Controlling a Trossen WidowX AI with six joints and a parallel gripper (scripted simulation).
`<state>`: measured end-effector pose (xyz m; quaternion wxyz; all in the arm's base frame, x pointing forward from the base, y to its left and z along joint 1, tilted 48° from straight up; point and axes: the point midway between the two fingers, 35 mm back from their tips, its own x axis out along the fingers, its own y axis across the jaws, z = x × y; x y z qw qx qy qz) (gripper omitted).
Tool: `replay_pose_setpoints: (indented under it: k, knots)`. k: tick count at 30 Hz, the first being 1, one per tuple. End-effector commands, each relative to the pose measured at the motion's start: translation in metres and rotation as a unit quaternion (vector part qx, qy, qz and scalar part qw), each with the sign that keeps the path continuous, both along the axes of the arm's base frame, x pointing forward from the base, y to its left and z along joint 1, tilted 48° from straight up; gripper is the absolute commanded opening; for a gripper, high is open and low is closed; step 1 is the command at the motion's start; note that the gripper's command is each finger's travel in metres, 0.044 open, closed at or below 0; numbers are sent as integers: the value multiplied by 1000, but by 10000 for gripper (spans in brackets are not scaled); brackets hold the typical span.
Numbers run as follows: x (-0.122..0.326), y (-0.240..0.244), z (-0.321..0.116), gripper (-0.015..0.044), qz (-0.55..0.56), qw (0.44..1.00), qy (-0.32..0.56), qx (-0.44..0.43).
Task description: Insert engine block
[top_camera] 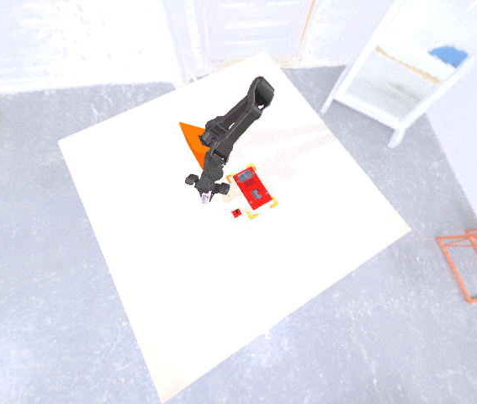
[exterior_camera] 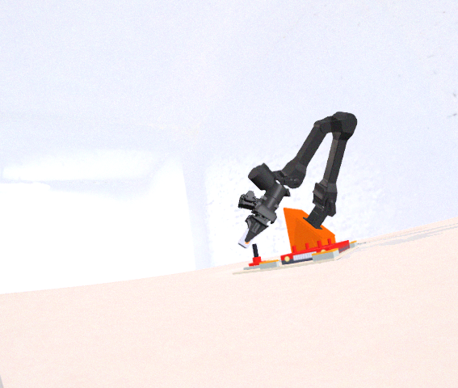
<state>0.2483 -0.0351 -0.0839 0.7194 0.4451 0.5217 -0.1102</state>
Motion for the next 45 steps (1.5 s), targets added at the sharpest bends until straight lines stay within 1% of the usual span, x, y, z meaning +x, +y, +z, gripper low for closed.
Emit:
replay_pose_setpoints:
  k: [1,26,30,45]
  knots:
    - [-3,5,-6,0,-2,1000,4,0]
    - [-11,48,-43,0,-2,1000,4,2]
    - [-9,47,-43,0,-2,1000,4,2]
    - [-6,44,-42,394,-5,1000,-2,-3]
